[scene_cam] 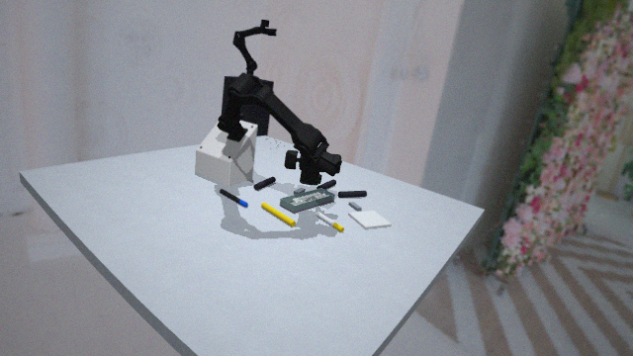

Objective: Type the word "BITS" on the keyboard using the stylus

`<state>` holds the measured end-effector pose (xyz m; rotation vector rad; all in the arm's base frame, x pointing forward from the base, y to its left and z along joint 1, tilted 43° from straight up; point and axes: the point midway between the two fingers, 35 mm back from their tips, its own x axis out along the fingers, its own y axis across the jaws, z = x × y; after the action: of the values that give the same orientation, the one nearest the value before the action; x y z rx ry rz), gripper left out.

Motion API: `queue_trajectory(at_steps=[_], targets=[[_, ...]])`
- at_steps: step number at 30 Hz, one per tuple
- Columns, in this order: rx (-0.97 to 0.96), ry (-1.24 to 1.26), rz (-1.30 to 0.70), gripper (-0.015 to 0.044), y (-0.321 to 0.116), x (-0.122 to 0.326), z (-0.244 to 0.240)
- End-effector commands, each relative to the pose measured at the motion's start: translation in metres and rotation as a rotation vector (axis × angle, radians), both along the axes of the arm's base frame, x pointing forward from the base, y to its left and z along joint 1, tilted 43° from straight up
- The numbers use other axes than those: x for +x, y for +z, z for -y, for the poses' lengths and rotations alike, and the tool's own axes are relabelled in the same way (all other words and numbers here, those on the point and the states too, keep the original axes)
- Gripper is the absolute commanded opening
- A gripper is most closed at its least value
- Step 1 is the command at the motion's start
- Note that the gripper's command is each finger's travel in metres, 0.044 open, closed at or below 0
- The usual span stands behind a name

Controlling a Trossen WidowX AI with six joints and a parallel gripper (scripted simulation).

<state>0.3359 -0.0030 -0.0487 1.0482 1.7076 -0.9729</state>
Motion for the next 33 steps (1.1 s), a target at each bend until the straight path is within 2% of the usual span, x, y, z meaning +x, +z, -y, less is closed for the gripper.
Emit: queue_trajectory(at_steps=[1, 8, 15, 31, 33], targets=[[-0.001, -0.114, -0.030, 0.0000, 0.010, 0.005, 0.003], [-0.001, -0.114, -0.030, 0.0000, 0.007, 0.005, 0.006], [-0.001, -0.114, -0.031, 0.0000, -0.016, 0.003, 0.027], [-0.001, -0.114, -0.031, 0.0000, -0.016, 0.003, 0.027], [-0.001, -0.114, -0.031, 0.0053, -0.016, 0.004, 0.028]])
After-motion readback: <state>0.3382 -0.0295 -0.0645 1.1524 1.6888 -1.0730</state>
